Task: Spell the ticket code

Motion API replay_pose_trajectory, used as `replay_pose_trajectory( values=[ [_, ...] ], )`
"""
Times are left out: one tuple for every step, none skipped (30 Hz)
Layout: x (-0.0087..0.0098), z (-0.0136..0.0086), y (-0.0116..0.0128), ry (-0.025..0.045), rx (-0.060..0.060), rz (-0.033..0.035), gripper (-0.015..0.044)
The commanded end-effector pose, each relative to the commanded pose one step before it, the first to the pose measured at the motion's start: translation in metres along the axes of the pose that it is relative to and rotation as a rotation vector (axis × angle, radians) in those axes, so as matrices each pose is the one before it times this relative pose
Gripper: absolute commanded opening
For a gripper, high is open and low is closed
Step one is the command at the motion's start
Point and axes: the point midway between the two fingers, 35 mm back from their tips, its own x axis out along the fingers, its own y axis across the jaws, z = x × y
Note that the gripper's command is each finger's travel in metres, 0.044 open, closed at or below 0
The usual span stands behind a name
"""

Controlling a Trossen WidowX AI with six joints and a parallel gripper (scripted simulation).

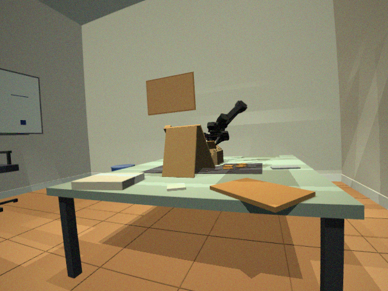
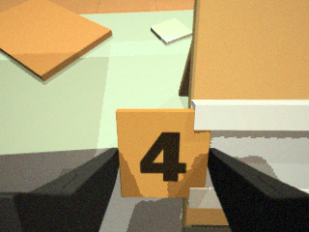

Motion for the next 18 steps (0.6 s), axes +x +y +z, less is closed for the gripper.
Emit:
replay_pose_trajectory(
  values=[
    [0.00065, -0.00336, -0.00499, 0.01004, -0.0017, -0.0049, 0.0],
    [0.00001, 0.0, -0.00051, 0.00001, 0.0, -0.00002, 0.0],
    [0.00001, 0.0, -0.00051, 0.00001, 0.0, -0.00002, 0.0],
    [0.00001, 0.0, -0.00051, 0.00001, 0.0, -0.00002, 0.0],
    [0.00001, 0.0, -0.00051, 0.00001, 0.0, -0.00002, 0.0],
    [0.00001, 0.0, -0.00051, 0.00001, 0.0, -0.00002, 0.0],
    [0.00001, 0.0, -0.00051, 0.00001, 0.0, -0.00002, 0.0],
    [0.00001, 0.0, -0.00051, 0.00001, 0.0, -0.00002, 0.0],
    [0.00001, 0.0, -0.00051, 0.00001, 0.0, -0.00002, 0.0],
    [0.00001, 0.0, -0.00051, 0.00001, 0.0, -0.00002, 0.0],
    [0.00001, 0.0, -0.00051, 0.00001, 0.0, -0.00002, 0.0],
    [0.00001, 0.0, -0.00051, 0.00001, 0.0, -0.00002, 0.0],
    [0.00001, 0.0, -0.00051, 0.00001, 0.0, -0.00002, 0.0],
    [0.00001, 0.0, -0.00051, 0.00001, 0.0, -0.00002, 0.0],
    [0.00001, 0.0, -0.00051, 0.0, 0.0, -0.00002, 0.0],
    [0.00001, 0.0, -0.00051, 0.0, 0.0, -0.00002, 0.0],
    [0.00001, 0.0, -0.00051, 0.0, 0.0, -0.00002, 0.0],
    [0.00001, 0.0, -0.00051, 0.0, 0.0, -0.00002, 0.0]
  ],
)
